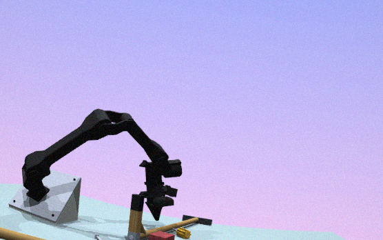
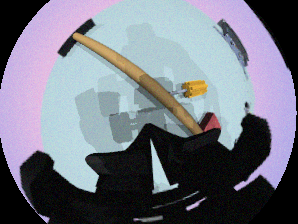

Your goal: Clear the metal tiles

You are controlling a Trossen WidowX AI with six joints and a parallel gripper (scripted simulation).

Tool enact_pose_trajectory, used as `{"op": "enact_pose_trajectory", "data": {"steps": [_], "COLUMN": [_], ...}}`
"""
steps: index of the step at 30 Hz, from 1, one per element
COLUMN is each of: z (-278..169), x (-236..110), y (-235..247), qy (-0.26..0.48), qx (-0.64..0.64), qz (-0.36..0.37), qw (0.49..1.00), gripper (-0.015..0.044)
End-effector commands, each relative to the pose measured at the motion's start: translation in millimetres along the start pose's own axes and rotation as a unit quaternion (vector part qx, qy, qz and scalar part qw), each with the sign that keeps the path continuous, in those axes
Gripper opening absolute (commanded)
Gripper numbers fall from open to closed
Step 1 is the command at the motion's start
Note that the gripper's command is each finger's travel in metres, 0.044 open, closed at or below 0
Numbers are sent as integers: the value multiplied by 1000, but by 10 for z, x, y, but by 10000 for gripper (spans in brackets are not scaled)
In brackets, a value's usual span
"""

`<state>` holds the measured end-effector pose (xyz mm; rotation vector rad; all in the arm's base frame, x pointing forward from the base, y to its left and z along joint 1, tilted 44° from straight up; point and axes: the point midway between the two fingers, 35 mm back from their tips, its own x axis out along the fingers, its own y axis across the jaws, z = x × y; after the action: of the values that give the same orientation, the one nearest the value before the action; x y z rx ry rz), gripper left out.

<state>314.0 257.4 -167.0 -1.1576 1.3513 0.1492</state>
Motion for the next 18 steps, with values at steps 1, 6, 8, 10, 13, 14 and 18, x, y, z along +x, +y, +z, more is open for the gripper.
{"op": "enact_pose_trajectory", "data": {"steps": [1, 6, 8, 10, 13, 14, 18], "z": [-60, -109, -128, -132, -119, -112, -79], "x": [99, 192, 226, 235, 236, 237, 241], "y": [-7, -10, -11, -12, -20, -25, -47], "qy": [3, 3, 3, 3, 3, 3, 3], "qx": [-4, -4, -4, -4, -4, -4, -4], "qz": [-3, -3, -4, -4, -4, -4, -4], "qw": [1000, 1000, 1000, 1000, 1000, 1000, 1000], "gripper": [0, 0, 0, 0, 0, 0, 0]}}
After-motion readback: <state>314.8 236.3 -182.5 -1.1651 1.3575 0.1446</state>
